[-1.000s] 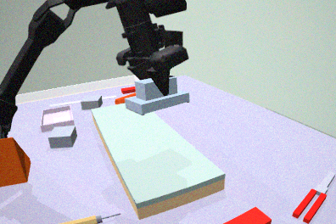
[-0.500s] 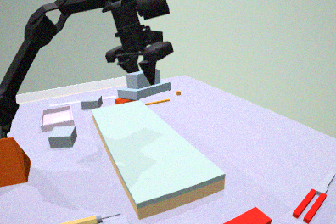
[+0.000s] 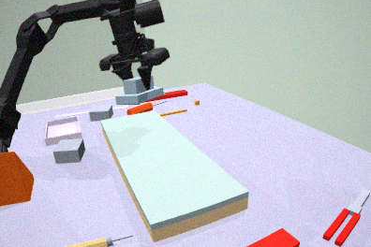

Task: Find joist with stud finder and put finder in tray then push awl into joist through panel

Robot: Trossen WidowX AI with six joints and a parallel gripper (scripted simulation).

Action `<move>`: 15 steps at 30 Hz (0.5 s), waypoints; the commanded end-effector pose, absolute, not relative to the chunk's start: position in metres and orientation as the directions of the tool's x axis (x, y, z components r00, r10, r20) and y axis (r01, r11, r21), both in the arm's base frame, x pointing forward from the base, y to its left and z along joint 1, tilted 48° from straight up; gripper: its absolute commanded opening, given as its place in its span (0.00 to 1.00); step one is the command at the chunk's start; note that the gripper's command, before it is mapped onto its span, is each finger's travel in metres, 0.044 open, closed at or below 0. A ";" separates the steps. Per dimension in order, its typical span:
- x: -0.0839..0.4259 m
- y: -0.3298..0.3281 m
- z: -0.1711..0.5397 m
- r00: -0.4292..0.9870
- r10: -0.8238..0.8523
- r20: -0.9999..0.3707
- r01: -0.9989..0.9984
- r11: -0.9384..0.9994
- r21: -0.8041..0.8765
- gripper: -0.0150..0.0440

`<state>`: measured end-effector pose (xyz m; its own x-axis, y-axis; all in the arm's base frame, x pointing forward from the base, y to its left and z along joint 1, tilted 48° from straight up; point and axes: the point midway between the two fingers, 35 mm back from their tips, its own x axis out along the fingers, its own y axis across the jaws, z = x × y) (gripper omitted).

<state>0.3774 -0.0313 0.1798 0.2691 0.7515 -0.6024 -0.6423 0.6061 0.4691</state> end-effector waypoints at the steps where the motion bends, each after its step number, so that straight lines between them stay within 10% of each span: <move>1: 0.367 -0.011 0.196 0.264 0.763 -0.590 -0.697 0.574 0.430 0.25; 15: 0.321 0.055 0.242 0.224 0.803 -0.553 -0.843 0.444 0.304 0.25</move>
<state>0.3330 0.0417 0.2329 0.2312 0.7921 -0.5649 -0.8110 0.4777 0.3378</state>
